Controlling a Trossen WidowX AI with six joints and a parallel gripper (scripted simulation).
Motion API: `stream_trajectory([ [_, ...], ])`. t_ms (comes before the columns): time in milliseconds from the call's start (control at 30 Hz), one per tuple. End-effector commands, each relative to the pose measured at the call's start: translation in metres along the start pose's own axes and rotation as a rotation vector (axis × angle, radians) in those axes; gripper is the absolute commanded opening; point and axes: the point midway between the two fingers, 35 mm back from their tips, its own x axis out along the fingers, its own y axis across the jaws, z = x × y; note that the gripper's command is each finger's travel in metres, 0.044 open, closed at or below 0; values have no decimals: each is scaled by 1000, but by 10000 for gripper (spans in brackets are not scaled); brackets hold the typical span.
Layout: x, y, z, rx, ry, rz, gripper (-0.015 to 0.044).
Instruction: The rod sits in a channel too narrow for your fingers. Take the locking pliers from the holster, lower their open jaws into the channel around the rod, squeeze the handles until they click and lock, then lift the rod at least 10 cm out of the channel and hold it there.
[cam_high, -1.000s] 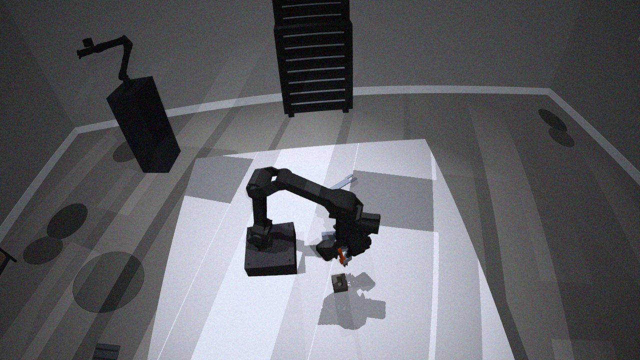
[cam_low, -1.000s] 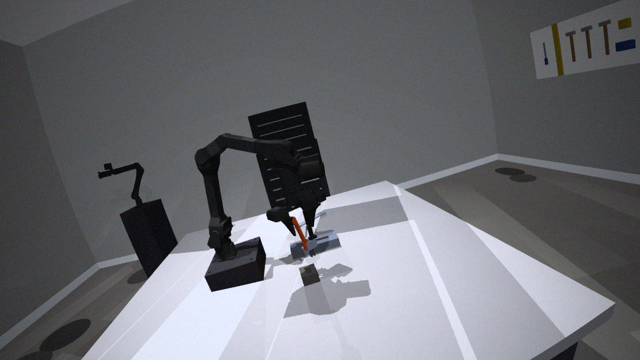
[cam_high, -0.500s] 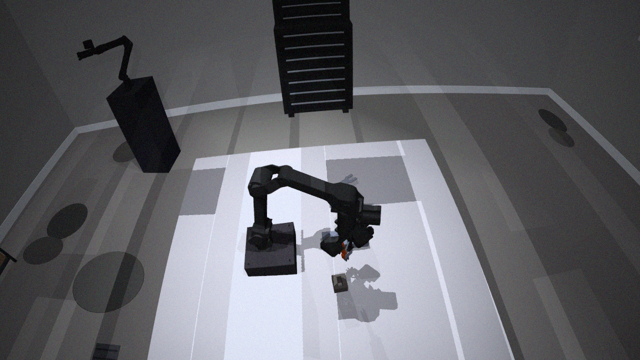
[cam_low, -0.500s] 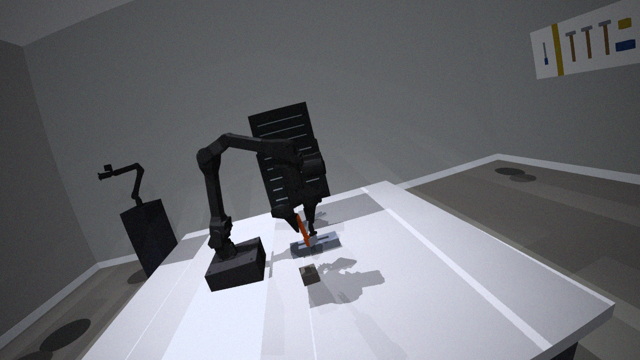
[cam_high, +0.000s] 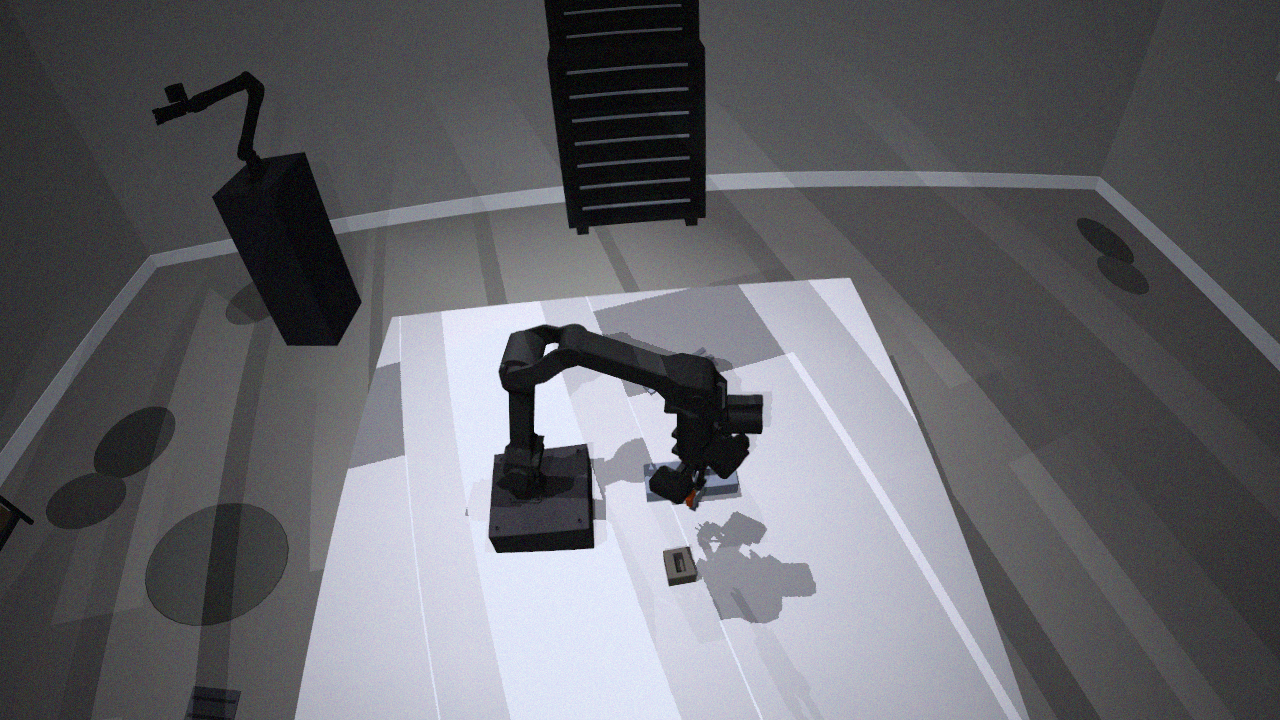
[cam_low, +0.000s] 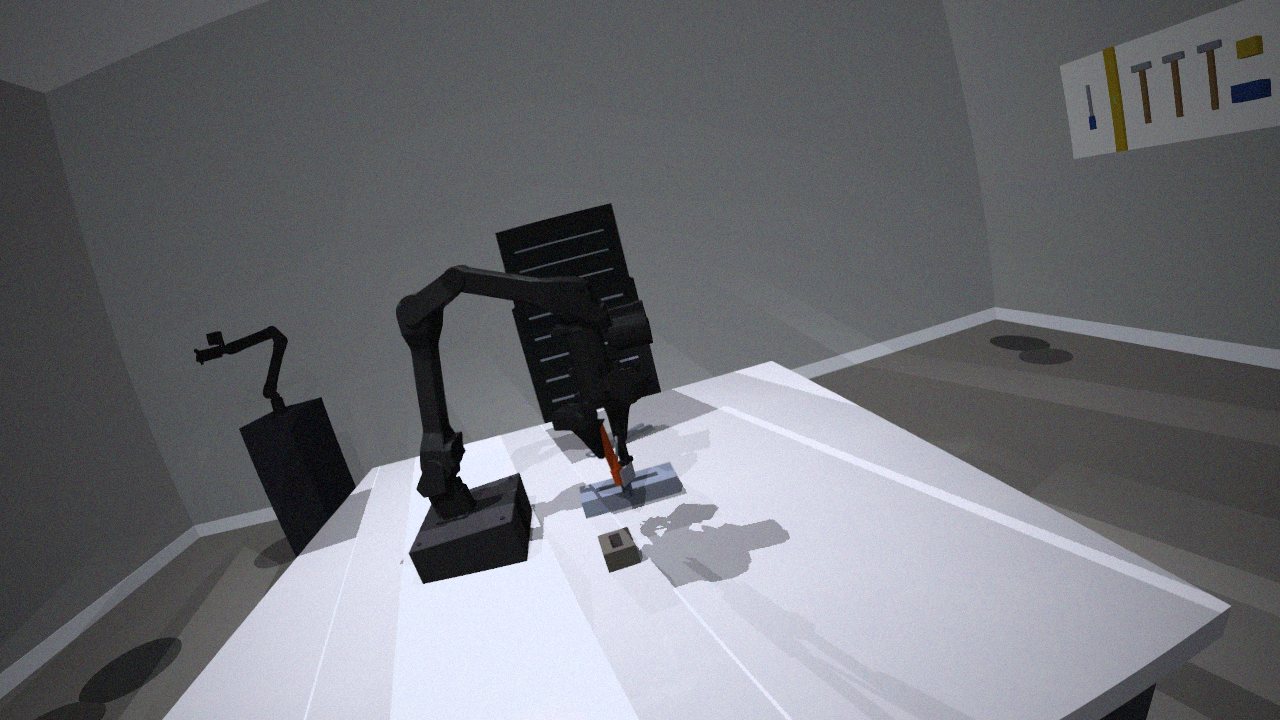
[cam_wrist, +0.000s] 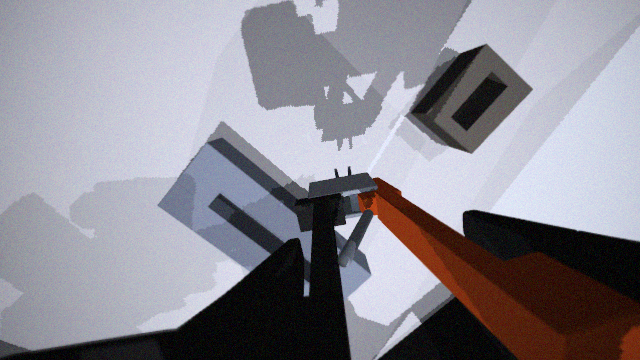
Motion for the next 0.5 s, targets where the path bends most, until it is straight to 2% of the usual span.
stream_trajectory([
  [0, -1, 8, -3, -62, -1, 5, 323],
  [467, -1, 28, -14, -236, -3, 6, 323],
])
